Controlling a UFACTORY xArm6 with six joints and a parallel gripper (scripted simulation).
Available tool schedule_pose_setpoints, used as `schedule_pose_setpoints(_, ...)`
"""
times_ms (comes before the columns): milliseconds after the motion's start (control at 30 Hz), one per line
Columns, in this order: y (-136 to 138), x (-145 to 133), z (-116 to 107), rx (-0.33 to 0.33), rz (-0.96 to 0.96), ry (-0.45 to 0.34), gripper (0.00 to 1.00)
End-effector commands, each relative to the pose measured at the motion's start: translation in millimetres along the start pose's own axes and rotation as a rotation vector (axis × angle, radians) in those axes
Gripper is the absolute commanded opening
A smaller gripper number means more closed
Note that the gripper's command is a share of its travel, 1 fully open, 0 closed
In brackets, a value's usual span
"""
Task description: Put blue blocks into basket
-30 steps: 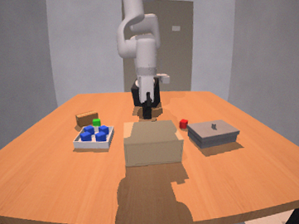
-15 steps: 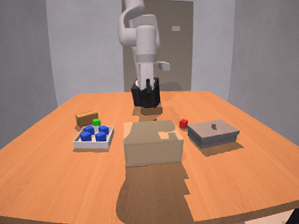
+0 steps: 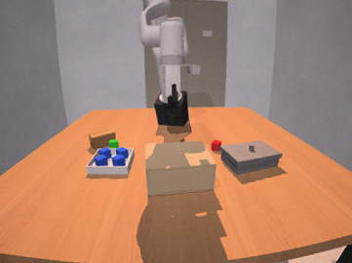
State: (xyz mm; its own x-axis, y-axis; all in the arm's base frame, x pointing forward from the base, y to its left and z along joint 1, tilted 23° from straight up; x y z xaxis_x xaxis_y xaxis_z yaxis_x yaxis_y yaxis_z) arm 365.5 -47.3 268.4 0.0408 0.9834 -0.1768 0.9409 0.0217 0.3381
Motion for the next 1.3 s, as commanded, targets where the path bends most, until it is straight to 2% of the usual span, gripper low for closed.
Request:
schedule_pose_setpoints(0, 1, 0, -3, -0.004, 0.000, 0.000, 0.24)
schedule_pose_setpoints(133, -2, 1, -5, -0.004, 0.000, 0.000, 0.24)
schedule_pose_setpoints(333, -39, 12, -31, -0.004, 0.000, 0.000, 0.24)
schedule_pose_setpoints(1267, -40, 12, -32, -0.004, 0.000, 0.000, 0.24)
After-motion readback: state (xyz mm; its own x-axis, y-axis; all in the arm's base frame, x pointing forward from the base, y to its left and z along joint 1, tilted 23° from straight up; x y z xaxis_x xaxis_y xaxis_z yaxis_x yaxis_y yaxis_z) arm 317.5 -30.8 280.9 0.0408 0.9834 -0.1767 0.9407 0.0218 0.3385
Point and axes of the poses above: the point where the finger pads meet when closed, its own z axis out along the fingers, its own y axis across the jaws, x = y × z, the point moved 9 cm from there along -z, back along the fingers, and after that the axes turned 5 degrees about -z, right-handed, at the moved point
